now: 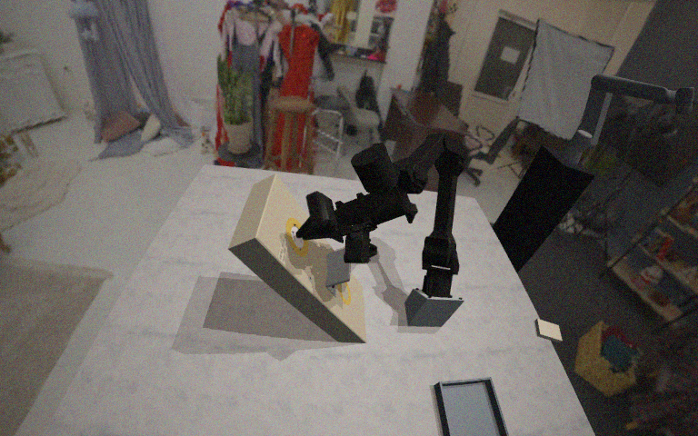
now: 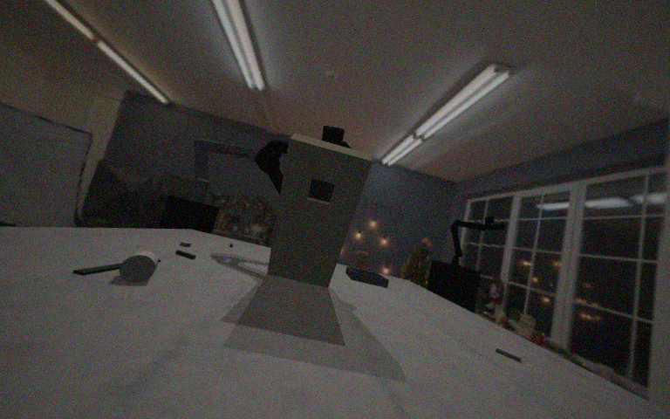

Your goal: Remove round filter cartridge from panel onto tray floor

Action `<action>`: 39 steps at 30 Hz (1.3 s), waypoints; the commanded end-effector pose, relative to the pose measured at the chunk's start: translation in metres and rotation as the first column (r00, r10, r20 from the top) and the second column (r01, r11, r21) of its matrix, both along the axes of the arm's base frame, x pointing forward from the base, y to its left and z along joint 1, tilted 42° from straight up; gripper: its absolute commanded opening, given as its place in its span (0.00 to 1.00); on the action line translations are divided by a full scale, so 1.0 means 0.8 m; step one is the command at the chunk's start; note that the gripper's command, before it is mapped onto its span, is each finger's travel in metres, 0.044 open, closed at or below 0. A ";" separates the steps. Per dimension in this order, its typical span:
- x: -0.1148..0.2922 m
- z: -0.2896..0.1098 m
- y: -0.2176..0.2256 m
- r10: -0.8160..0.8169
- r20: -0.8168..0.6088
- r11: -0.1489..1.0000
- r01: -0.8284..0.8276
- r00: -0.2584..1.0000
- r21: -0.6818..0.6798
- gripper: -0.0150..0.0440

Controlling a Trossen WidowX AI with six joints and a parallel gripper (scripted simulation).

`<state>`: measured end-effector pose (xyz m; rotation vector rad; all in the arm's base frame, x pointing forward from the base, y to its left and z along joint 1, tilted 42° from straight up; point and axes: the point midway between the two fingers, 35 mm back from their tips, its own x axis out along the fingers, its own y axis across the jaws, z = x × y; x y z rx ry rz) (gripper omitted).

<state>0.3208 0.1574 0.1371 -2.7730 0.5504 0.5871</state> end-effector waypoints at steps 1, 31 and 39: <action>0.003 -0.002 0.000 0.004 -0.002 1.000 -0.004 1.000 0.000 0.42; 0.007 -0.004 -0.002 0.004 -0.002 1.000 -0.004 1.000 0.000 0.42; 0.013 -0.007 -0.004 0.004 -0.002 1.000 -0.004 1.000 0.000 0.42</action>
